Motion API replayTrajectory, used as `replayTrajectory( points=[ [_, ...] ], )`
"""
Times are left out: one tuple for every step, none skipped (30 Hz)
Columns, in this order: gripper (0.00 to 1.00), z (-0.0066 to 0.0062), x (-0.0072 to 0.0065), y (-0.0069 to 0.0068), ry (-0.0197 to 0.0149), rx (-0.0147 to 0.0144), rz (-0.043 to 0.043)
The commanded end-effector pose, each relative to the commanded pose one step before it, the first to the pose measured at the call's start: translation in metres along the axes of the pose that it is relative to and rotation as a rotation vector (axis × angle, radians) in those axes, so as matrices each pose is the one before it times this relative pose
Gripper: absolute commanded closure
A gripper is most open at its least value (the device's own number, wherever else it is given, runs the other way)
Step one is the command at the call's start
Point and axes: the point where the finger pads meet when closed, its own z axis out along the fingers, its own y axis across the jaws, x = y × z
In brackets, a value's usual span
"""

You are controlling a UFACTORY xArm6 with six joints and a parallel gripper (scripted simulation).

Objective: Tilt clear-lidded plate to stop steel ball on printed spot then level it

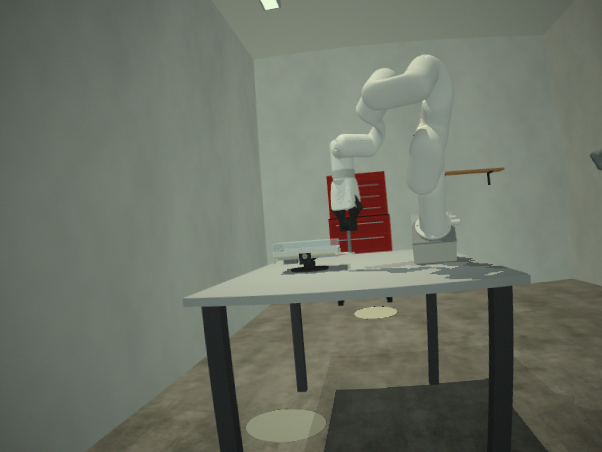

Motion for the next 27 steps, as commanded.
replayTrajectory(
  points=[
    [1.0, -0.00075, -0.00098, -0.00093, 0.00052, 0.00333, -0.00013],
    [1.0, 0.00004, -0.0006, 0.00002, 0.0, 0.0, 0.0],
    [1.0, 0.00004, -0.00059, 0.00002, 0.0, 0.0, 0.0],
    [1.0, 0.00014, -0.00021, 0.00006, 0.0, 0.0, 0.0],
    [1.0, 0.00015, -0.00021, 0.00006, 0.0, 0.0, 0.0],
    [1.0, 0.00015, -0.00021, 0.00006, 0.0, 0.0, 0.0],
    [1.0, 0.00015, -0.0002, 0.00006, 0.0, 0.0, 0.0],
    [1.0, 0.00015, -0.0002, 0.00006, 0.0, 0.0, 0.0],
    [1.0, 0.00015, -0.0002, 0.00006, 0.0, 0.0, 0.0],
    [1.0, 0.0, 0.0, 0.0, 0.0, 0.0, 0.0],
    [1.0, 0.0, 0.0, 0.0, 0.0, 0.0, 0.0],
    [1.0, 0.0, 0.0, 0.0, 0.0, 0.0, 0.0],
    [1.0, 0.0, 0.0, 0.0, 0.0, 0.0, 0.0],
    [1.0, 0.0, 0.0, 0.0, 0.0, 0.0, 0.0],
    [1.0, 0.0, 0.0, 0.0, 0.0, 0.0, 0.0],
    [1.0, 0.0, 0.0, 0.0, 0.0, 0.0, 0.0],
    [1.0, 0.00012, 0.00006, 0.00005, 0.0, 0.0, 0.0],
    [1.0, 0.00012, 0.00006, 0.00005, 0.0, 0.0, 0.0],
    [1.0, 0.00012, 0.00006, 0.00005, 0.0, 0.0, 0.0],
    [1.0, 0.00012, 0.00006, 0.00005, 0.0, 0.0, 0.0],
    [1.0, -0.00008, -0.00007, -0.00003, 0.0, 0.0, 0.0],
    [1.0, -0.00008, -0.00007, -0.00003, 0.0, 0.0, 0.0],
    [1.0, -0.00008, -0.00007, -0.00003, 0.0, 0.0, 0.0],
    [1.0, -0.00008, -0.00007, -0.00003, 0.0, 0.0, 0.0],
    [1.0, -0.00008, -0.00007, -0.00003, 0.0, 0.0, 0.0],
    [1.0, -0.00008, -0.00007, -0.00003, 0.0, 0.0, 0.0],
    [1.0, 0.0, 0.0, 0.0, 0.0, 0.0, 0.0]
  ],
)
